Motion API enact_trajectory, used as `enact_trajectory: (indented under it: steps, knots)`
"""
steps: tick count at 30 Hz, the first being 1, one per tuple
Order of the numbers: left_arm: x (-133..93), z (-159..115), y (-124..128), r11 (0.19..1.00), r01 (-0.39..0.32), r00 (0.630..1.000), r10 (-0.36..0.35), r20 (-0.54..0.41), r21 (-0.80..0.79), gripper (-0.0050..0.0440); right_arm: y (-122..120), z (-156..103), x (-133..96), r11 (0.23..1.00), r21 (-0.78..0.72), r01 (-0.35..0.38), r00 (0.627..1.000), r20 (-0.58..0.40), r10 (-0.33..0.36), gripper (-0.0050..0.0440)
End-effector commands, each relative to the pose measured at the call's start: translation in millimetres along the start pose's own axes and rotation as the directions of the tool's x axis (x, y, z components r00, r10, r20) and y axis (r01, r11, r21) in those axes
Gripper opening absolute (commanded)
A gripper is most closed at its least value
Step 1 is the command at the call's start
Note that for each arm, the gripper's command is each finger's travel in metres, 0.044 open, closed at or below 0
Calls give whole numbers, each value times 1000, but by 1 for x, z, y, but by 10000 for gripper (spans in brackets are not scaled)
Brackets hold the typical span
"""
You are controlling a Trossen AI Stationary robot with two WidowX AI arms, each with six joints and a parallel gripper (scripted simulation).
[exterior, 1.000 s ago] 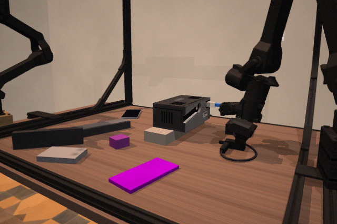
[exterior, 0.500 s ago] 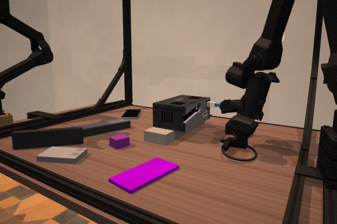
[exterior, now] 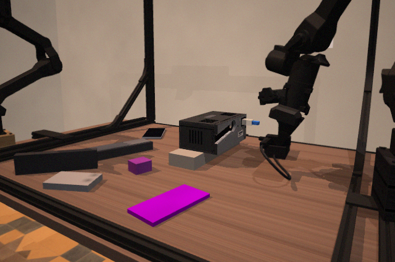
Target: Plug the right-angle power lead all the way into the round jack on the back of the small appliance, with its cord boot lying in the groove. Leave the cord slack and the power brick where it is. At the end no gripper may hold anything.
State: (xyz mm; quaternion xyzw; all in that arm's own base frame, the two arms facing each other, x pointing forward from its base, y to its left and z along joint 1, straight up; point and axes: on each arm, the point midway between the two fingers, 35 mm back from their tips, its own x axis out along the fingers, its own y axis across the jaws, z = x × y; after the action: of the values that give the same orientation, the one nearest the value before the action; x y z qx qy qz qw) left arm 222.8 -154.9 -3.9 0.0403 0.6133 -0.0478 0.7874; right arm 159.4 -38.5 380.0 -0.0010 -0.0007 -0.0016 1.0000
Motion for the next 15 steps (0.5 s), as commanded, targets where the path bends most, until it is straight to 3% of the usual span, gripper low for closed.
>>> enact_trajectory:
  steps: [1, 15]
  knots:
    - [-4, 6, -3, 1000, 7, 1000, -7, 12, 0, 0, 1, 0, 0, 1000, 3, -3, 1000, 0, 3, 400]
    - [1, 47, -34, 1000, 4, 1000, -5, 14, 28, 0, 1, 0, 0, 1000, 3, -3, 1000, 0, 3, 400]
